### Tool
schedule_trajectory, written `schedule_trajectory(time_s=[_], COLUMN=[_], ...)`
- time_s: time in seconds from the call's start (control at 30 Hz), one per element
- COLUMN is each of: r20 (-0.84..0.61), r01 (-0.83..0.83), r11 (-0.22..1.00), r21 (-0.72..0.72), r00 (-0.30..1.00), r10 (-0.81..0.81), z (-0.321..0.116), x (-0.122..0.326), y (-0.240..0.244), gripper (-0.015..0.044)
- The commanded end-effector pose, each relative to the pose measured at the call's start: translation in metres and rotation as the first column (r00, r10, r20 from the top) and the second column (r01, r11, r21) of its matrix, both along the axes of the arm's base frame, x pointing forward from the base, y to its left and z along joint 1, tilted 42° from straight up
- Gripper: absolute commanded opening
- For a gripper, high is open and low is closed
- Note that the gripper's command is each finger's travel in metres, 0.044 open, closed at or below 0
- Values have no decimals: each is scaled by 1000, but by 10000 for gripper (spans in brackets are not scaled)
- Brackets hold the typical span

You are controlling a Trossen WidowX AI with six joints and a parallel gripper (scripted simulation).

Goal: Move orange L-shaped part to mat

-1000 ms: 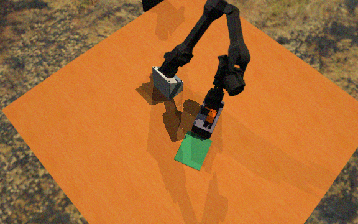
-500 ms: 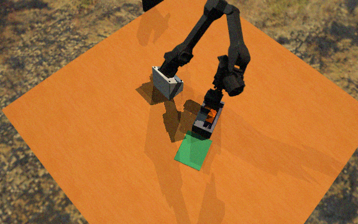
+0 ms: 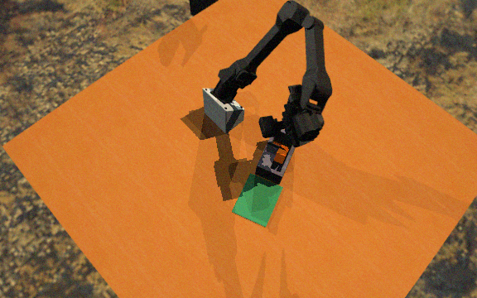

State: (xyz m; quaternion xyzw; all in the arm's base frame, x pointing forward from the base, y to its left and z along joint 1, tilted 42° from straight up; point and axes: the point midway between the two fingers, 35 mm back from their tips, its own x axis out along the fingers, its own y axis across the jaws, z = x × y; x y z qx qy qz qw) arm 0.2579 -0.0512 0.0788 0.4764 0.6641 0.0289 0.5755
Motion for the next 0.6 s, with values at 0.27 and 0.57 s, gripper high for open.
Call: schedule_trajectory(time_s=[0.27,0.57], r20=[-404,-404], r01=[470,470], r11=[882,882], r21=[-39,-39], r00=[800,800], r10=[-444,-444], z=[-17,-26], x=[14,16], y=[-29,-22], gripper=[280,280])
